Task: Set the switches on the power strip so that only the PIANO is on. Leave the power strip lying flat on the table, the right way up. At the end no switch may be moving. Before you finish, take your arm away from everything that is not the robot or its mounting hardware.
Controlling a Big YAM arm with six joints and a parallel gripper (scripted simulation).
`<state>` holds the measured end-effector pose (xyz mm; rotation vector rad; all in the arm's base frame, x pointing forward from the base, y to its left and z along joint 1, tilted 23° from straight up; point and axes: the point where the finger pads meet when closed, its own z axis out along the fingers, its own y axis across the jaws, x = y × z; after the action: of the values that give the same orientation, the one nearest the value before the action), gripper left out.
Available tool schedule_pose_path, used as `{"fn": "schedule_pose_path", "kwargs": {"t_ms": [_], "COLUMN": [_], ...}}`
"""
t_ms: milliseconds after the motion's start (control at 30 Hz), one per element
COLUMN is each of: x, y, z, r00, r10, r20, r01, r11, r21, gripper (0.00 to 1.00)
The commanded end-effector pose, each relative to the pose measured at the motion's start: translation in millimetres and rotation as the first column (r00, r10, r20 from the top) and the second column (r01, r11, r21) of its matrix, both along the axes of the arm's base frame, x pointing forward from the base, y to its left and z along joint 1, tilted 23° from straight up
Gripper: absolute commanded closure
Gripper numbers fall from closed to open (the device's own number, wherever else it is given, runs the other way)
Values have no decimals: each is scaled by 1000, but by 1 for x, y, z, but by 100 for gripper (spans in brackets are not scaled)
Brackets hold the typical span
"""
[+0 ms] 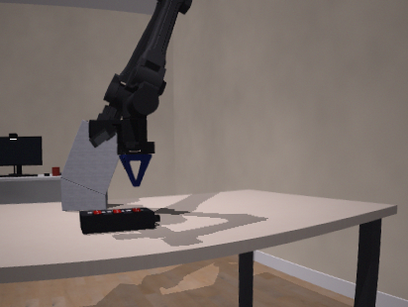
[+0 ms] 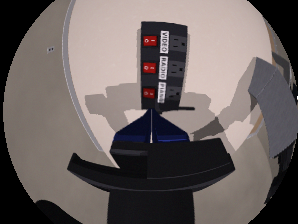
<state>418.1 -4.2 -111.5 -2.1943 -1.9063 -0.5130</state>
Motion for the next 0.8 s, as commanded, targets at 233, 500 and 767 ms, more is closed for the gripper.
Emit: {"fn": "schedule_pose_path", "kwargs": {"t_ms": [233, 500, 767], "x": [9, 9, 9], "y": [-8, -8, -8], "z": [2, 2, 2], "r00": [999, 999, 999], "r10": [-40, -40, -40], "r20": [4, 4, 4], "r01": [40, 40, 40], "r11": [999, 999, 999], "r21": [-3, -3, -3], "gripper": [100, 100, 100]}}
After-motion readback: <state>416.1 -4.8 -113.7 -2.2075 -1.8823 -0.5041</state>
